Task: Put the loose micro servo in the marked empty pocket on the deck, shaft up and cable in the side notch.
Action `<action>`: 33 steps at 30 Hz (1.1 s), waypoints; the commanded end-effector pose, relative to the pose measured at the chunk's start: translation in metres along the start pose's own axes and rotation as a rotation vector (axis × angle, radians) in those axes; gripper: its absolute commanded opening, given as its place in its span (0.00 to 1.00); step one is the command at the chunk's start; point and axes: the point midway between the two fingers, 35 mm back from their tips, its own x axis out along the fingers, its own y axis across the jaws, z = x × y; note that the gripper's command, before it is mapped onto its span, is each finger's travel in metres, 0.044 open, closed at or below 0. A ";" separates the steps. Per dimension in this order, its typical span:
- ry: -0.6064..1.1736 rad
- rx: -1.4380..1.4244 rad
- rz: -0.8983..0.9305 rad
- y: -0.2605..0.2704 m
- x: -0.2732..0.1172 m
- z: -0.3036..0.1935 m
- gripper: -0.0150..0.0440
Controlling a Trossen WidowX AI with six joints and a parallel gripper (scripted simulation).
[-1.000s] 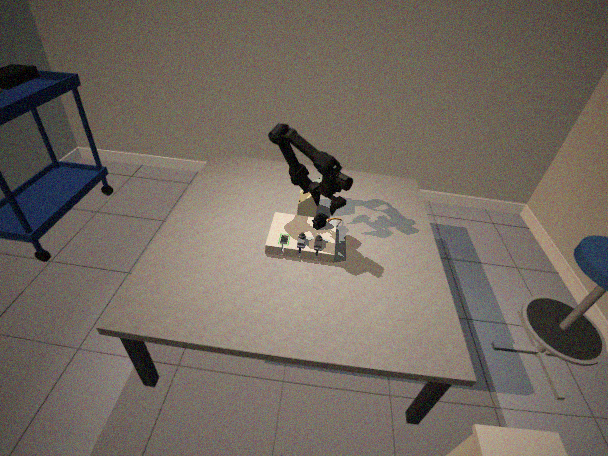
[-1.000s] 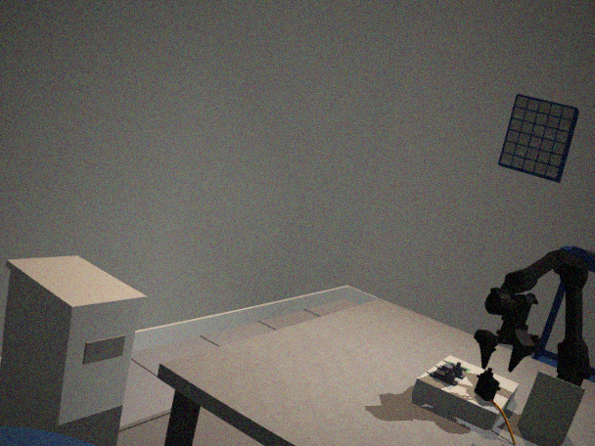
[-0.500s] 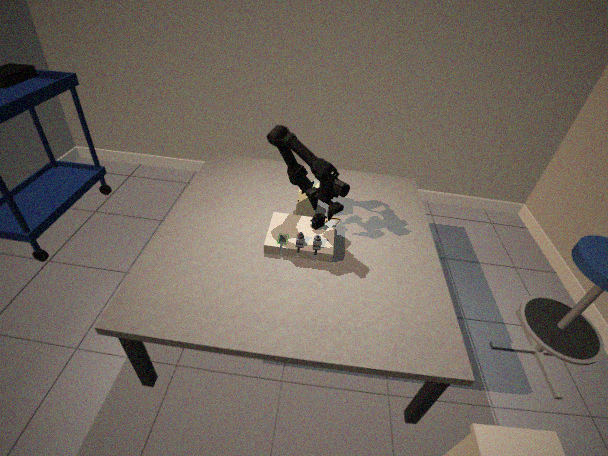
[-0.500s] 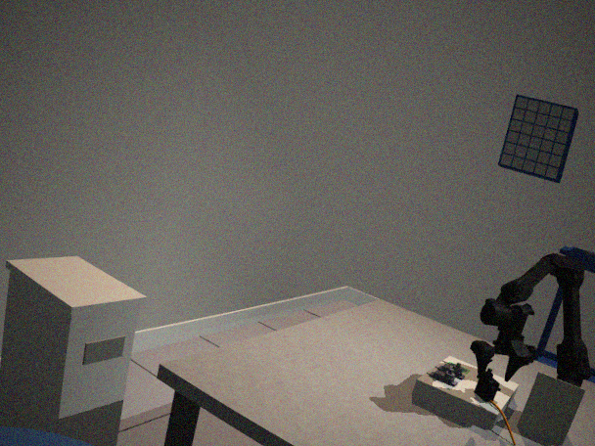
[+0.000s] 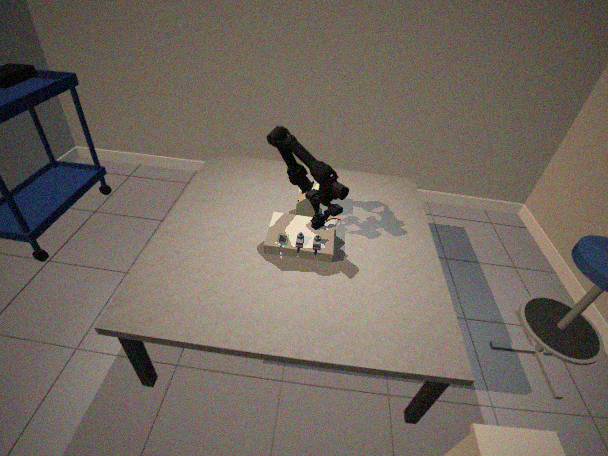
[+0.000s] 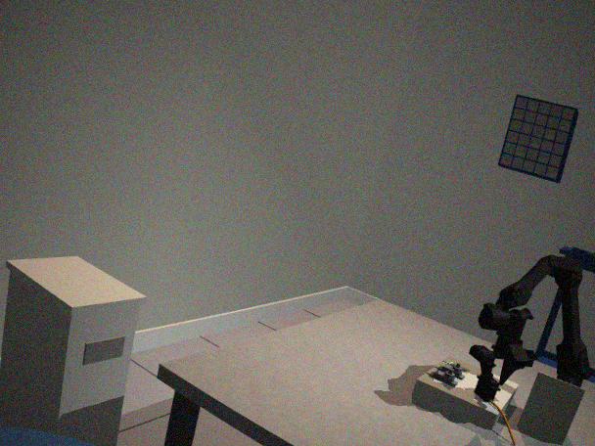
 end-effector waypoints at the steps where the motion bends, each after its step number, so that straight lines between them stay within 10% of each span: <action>1: 0.005 -0.003 0.000 0.000 0.001 -0.001 0.56; 13: 0.005 -0.003 -0.001 0.000 -0.008 -0.001 0.25; 33: 0.005 -0.003 0.000 0.002 -0.030 -0.010 0.25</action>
